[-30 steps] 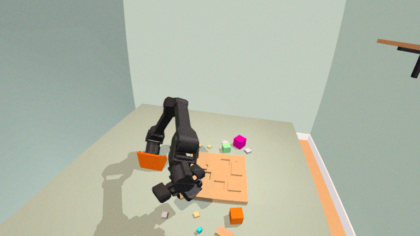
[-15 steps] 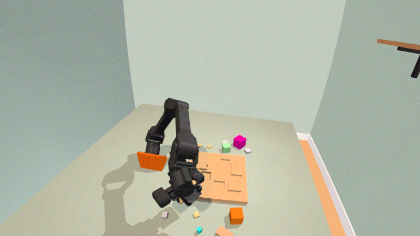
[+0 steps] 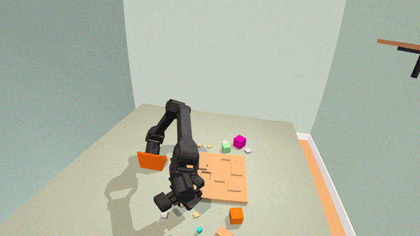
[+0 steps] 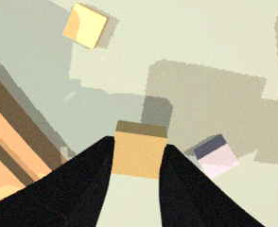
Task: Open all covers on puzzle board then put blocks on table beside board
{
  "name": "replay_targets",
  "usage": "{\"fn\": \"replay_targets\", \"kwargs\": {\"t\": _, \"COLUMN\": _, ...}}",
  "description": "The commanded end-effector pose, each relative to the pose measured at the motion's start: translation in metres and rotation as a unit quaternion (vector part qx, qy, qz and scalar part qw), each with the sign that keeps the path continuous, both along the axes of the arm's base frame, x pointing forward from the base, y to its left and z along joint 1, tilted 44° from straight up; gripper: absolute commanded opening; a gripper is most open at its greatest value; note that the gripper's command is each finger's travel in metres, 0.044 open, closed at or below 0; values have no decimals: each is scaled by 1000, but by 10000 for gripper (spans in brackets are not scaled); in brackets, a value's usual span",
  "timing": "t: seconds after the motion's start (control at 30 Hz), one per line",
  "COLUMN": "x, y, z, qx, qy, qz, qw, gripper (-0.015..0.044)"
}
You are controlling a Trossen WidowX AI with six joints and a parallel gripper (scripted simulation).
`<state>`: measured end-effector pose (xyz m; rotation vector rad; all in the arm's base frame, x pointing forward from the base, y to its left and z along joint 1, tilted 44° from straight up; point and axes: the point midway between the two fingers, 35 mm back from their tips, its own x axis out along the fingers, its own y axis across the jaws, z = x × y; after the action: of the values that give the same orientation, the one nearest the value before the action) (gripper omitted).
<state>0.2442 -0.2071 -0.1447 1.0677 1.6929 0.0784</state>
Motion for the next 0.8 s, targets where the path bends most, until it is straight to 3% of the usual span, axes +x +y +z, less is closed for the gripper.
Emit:
{"fn": "replay_targets", "kwargs": {"t": 0.0, "x": -1, "y": 6, "z": -6, "qx": 4, "qy": 2, "qz": -2, "qw": 1000, "gripper": 80}}
{"fn": "replay_targets", "kwargs": {"t": 0.77, "x": -2, "y": 33, "z": -33, "qx": 5, "qy": 2, "qz": -2, "qw": 1000, "gripper": 80}}
